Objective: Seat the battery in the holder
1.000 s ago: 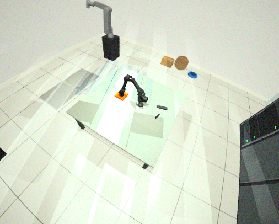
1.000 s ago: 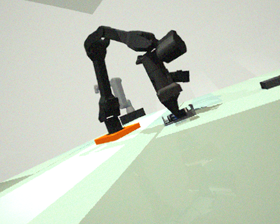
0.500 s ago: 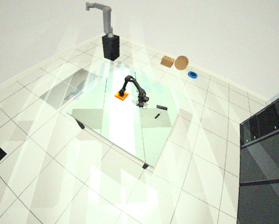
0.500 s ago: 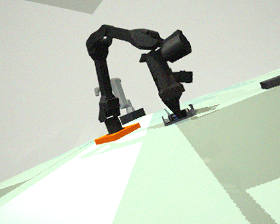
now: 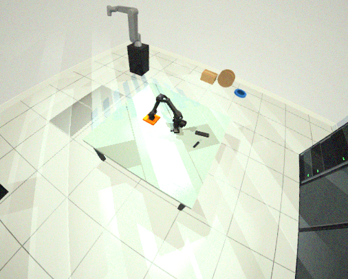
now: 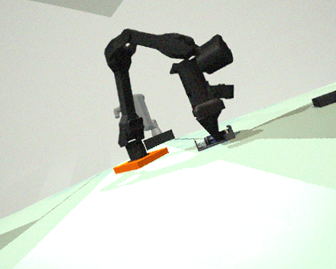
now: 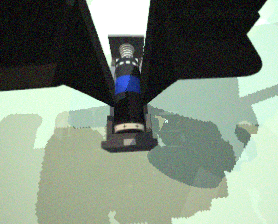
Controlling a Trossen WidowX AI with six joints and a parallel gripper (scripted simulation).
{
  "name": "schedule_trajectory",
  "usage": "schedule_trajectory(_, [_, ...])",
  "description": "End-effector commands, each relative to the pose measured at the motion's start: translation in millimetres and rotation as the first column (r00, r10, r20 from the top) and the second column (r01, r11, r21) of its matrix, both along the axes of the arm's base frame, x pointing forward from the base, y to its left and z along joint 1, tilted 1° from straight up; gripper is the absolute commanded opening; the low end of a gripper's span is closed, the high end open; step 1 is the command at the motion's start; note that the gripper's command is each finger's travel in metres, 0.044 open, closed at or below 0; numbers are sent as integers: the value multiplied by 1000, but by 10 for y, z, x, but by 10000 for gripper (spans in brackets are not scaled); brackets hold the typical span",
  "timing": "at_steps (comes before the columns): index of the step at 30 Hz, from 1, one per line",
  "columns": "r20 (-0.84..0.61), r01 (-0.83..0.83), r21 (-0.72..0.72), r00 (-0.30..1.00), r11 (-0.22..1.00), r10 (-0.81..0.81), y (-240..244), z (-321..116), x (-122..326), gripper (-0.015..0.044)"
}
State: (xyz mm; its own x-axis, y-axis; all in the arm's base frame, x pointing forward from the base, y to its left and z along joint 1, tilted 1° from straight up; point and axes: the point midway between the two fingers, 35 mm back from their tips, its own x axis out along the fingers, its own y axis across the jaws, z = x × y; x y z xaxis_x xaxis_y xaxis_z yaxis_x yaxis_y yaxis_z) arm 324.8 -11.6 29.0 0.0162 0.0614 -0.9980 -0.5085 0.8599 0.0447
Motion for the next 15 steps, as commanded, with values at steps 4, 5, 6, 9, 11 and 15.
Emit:
schedule_trajectory(4, [3,3,2,1000,1000,-3,6,4,11,71])
schedule_trajectory(5, [3,3,2,1000,1000,-3,6,4,11,71])
schedule_trajectory(6, [3,3,2,1000,1000,-3,6,4,11,71])
schedule_trajectory(9, [3,3,2,1000,1000,-3,6,4,11,123])
schedule_trajectory(11, [3,3,2,1000,1000,-3,6,4,11,173])
schedule_trajectory(15, [2,3,1,1000,1000,-3,6,34,9,173])
